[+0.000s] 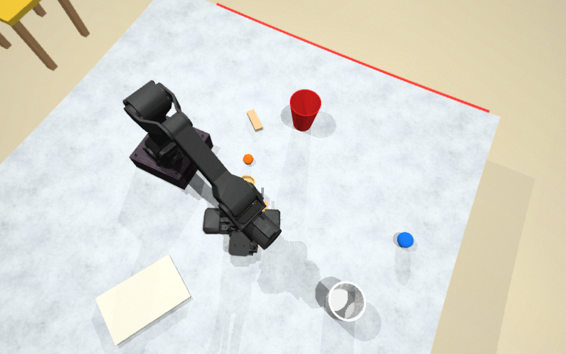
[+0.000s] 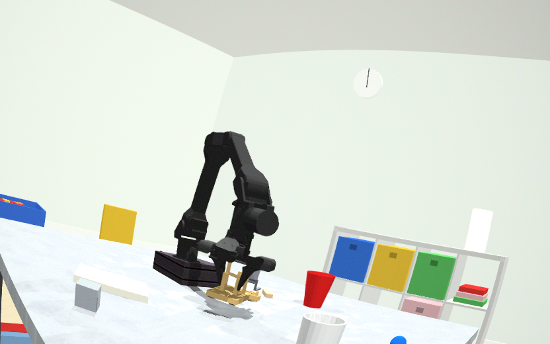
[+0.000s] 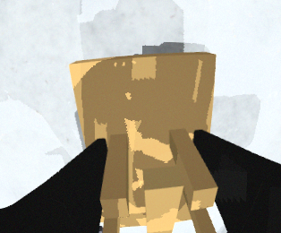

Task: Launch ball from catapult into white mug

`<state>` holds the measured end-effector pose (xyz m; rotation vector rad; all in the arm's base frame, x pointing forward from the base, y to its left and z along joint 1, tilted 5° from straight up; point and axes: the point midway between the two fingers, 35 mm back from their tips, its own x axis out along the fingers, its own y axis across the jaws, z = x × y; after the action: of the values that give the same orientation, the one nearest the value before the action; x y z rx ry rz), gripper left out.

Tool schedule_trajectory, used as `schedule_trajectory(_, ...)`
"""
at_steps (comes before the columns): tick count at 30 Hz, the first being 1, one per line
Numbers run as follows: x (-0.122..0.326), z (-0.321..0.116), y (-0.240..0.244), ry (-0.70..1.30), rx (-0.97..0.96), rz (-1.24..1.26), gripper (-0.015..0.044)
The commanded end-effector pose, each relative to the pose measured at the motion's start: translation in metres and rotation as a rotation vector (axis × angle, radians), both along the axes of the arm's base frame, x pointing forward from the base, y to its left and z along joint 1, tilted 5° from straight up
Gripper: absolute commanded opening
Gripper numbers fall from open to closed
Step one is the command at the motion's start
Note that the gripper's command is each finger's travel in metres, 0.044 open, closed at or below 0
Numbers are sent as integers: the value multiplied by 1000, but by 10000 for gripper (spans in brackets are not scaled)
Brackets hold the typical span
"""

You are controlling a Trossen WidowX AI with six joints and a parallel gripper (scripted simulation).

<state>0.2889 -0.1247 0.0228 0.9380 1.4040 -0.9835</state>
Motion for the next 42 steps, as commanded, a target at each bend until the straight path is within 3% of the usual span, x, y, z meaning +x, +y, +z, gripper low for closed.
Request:
schedule_trajectory(1, 7, 3, 0, -12, 2, 38, 0)
schedule_trajectory(40, 5, -42, 1, -4, 0, 34, 0)
schedule_trajectory(42, 5, -42, 1, -4, 0, 34, 53)
